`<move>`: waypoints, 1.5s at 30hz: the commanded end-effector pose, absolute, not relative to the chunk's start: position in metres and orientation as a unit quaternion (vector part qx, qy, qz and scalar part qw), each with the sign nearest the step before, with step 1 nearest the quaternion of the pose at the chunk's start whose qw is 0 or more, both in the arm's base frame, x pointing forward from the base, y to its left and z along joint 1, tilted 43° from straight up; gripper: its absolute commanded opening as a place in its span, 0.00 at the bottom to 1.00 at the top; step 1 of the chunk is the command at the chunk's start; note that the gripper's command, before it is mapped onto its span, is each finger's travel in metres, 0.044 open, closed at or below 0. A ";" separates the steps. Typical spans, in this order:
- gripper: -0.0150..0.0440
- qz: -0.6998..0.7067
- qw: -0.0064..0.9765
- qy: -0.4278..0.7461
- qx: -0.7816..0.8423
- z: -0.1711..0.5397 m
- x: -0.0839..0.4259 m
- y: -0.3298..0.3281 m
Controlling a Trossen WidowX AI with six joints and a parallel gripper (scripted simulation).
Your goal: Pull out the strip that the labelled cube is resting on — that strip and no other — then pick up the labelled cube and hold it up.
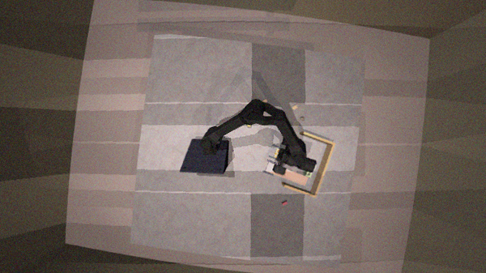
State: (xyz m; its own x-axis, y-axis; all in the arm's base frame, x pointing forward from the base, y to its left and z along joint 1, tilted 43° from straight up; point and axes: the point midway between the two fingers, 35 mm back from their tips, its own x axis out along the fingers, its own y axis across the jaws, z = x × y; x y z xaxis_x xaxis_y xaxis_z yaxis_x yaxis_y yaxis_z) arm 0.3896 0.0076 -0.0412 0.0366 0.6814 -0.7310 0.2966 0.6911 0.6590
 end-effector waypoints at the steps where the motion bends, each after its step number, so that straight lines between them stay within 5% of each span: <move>1: 0.25 0.154 0.622 0.676 0.364 -0.042 0.390 0.009; 45: 0.25 0.154 0.621 0.677 0.364 -0.038 0.351 0.020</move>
State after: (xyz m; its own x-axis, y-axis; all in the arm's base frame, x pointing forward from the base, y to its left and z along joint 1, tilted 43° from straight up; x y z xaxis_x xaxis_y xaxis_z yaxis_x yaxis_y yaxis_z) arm 0.3607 0.0151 -0.0363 0.0509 0.6788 -0.7325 0.2900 0.6919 0.6612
